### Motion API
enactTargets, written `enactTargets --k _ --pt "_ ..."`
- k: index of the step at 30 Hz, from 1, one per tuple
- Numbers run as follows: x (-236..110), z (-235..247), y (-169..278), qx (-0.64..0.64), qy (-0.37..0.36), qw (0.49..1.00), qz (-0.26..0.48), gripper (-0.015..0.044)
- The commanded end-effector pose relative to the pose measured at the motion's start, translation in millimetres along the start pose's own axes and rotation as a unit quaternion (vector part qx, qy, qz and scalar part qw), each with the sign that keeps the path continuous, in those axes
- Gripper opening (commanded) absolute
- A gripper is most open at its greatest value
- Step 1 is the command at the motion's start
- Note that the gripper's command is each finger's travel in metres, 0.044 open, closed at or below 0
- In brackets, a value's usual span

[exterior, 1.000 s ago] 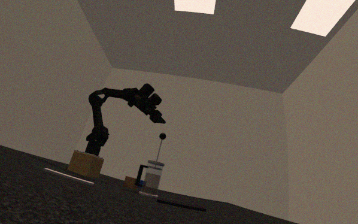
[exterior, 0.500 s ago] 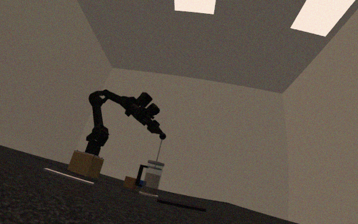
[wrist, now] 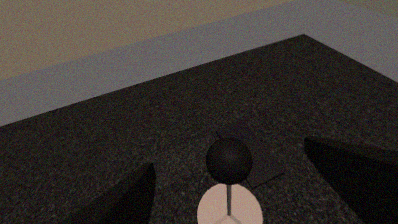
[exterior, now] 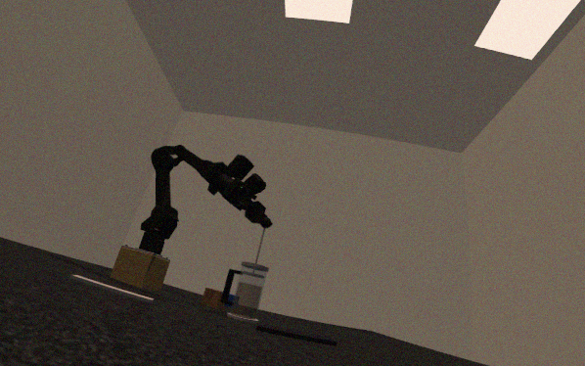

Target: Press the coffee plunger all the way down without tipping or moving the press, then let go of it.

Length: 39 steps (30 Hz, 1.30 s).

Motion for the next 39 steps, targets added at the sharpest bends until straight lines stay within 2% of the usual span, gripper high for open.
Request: enactTargets --k 1,6,18,39 --pt "6.9 -0.1 1.4 -0.003 0.001 1.000 0.001 0.0440" --pt "12.5 -0.1 2.0 -0.003 0.001 1.000 0.001 0.0440" --pt "12.5 -0.1 2.0 -0.003 0.001 1.000 0.001 0.0125" --pt "23.4 -0.6 13.4 -0.003 0.001 1.000 0.001 0.0118"
Point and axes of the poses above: the point midway between the two fingers, 35 mm back from their tips, its own x axis out along the fingers, its own z axis across the jaws, y = z × x, the point moved 8 cm from there along -x, back along the fingers, and after that the axes turned 2 degrees about x, right-handed, at the moved point
